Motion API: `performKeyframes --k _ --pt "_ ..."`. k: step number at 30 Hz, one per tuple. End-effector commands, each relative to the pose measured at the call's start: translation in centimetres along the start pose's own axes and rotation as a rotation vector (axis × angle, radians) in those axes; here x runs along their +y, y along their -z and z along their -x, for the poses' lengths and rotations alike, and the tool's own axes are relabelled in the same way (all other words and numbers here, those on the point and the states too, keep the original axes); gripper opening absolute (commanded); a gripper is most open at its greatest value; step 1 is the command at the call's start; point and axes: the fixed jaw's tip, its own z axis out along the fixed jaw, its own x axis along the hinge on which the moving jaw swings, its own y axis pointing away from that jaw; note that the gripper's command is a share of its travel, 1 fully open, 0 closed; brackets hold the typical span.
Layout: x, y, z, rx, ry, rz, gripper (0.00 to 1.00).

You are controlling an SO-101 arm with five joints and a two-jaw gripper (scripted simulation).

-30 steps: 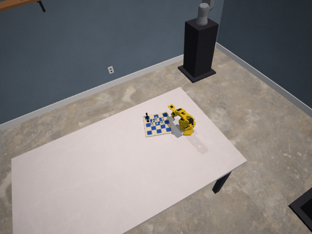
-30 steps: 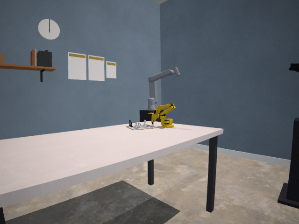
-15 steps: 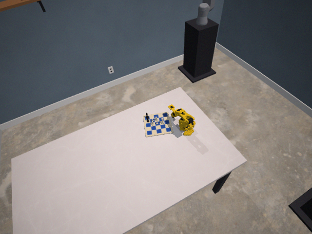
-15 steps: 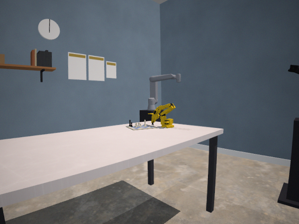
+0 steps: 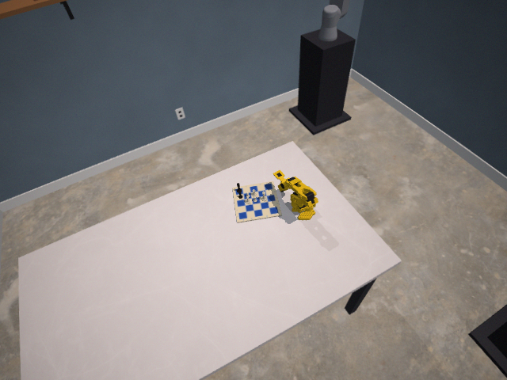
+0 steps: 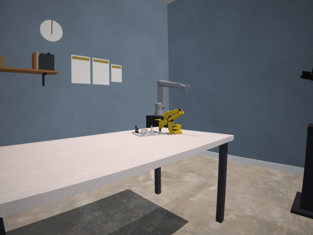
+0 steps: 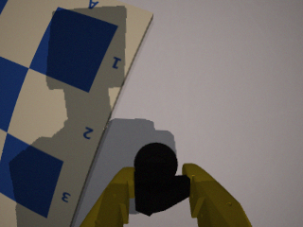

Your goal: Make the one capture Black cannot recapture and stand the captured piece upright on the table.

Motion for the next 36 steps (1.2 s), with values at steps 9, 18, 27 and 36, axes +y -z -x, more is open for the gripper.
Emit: performKeyframes --k 9,18,27,36 --pt "0.16 0.08 -0.09 0.006 0.016 0.006 0.0" --pt "0.15 0.23 0.23 0.006 0.015 0.005 0.0" --pt "0.15 0.21 0.23 0.006 0.015 0.005 0.0" --pt "0.15 -0.08 0.07 0.006 0.015 0.005 0.0"
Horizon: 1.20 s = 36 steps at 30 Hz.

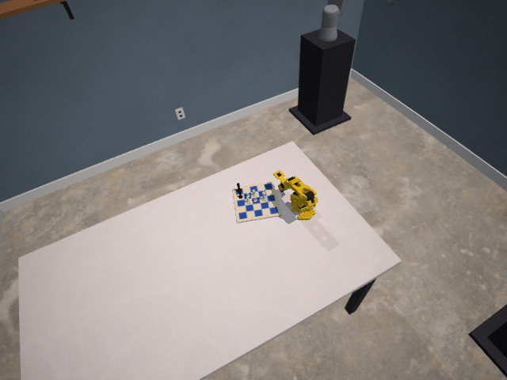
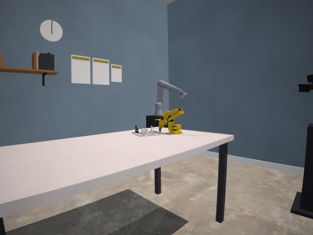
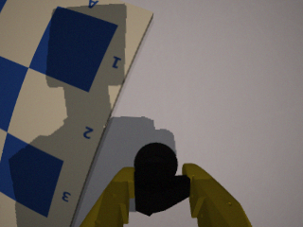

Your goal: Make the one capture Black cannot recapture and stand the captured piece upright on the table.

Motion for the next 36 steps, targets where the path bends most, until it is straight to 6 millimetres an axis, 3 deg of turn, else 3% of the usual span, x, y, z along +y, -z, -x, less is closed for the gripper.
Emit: performKeyframes --k 1,36 --pt "0.15 -0.15 0.03 -0.004 0.015 0.005 0.0" --pt "0.15 -0.83 -0.73 -0.003 0.016 0.005 0.0"
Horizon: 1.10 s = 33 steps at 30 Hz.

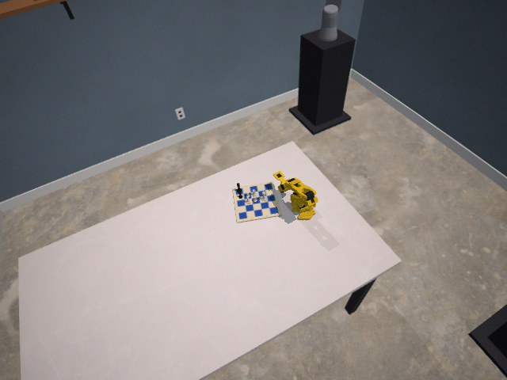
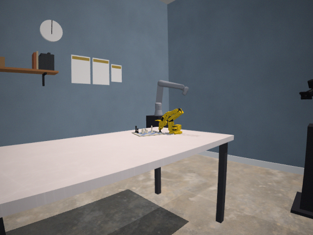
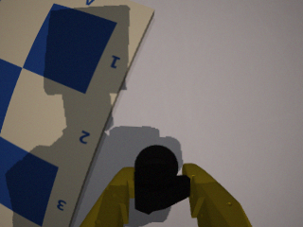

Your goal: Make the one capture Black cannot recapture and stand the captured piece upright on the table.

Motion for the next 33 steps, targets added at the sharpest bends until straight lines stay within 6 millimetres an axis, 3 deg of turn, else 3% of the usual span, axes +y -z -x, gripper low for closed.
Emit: performKeyframes --k 1,15,33 --pt "0.13 -0.19 -0.45 0.017 0.016 0.004 0.0" --pt "0.13 -0.19 -0.41 0.017 0.015 0.004 0.01" --pt "0.13 -0.19 -0.41 0.017 0.015 0.004 0.13"
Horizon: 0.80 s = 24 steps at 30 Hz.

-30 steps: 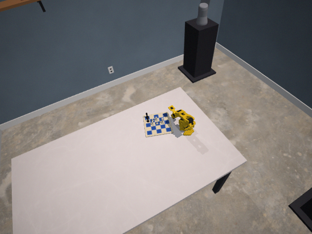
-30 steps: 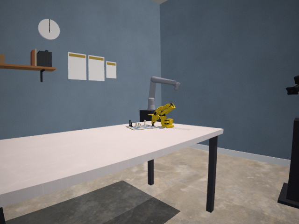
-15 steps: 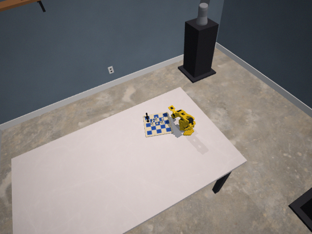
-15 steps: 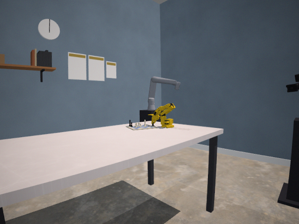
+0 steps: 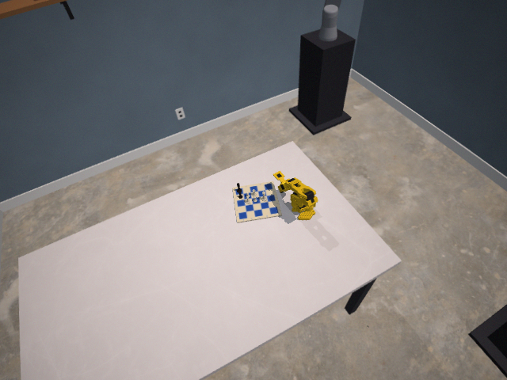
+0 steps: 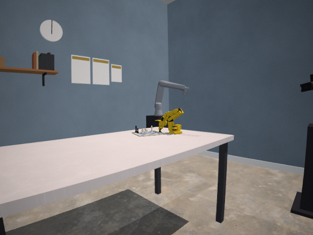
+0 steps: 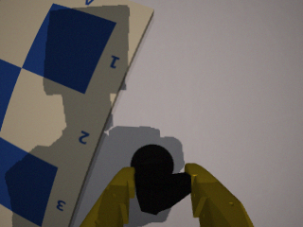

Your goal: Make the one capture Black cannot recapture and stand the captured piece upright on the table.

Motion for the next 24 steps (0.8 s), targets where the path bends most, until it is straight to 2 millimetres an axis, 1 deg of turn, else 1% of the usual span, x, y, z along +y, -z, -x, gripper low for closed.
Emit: performKeyframes --k 1,24 --pt "0.15 -0.17 -0.41 0.016 0.015 0.006 0.13" --pt "0.61 -0.12 -0.39 0.016 0.015 0.02 0.13"
